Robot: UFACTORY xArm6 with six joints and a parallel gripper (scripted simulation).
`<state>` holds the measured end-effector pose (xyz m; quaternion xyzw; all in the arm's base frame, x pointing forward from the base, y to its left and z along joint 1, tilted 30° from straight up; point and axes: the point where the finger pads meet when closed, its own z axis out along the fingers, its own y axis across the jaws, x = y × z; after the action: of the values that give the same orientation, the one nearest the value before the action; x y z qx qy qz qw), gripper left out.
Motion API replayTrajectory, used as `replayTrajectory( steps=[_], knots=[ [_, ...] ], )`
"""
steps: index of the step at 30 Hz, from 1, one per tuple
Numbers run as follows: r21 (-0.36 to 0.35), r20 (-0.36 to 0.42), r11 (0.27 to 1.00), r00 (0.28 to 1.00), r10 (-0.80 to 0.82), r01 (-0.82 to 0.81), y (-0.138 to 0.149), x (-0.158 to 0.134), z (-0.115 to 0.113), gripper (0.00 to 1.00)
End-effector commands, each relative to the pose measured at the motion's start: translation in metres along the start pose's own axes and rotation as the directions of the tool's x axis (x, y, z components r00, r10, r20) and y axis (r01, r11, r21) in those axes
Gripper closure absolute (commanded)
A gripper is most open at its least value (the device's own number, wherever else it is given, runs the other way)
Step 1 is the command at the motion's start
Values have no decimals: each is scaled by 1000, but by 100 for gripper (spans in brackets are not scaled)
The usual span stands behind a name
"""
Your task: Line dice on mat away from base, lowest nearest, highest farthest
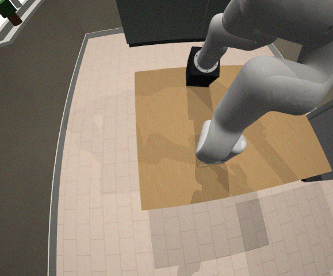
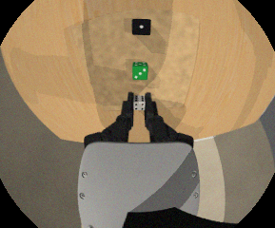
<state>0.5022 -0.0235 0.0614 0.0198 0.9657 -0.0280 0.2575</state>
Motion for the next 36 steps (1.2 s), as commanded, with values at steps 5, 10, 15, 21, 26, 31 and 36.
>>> replayTrajectory(
  steps=[5,10,15,21,26,31,36],
  knots=[
    [0,3,1000,1000,0,0,0,-1,-1,89],
    [0,3,1000,1000,0,0,0,-1,-1,89],
    [0,3,1000,1000,0,0,0,-1,-1,89],
    [0,3,1000,1000,0,0,0,-1,-1,89],
    [0,3,1000,1000,0,0,0,-1,-1,89],
    [0,3,1000,1000,0,0,0,-1,-1,85],
    [0,3,1000,1000,0,0,0,-1,-1,81]
  ],
)
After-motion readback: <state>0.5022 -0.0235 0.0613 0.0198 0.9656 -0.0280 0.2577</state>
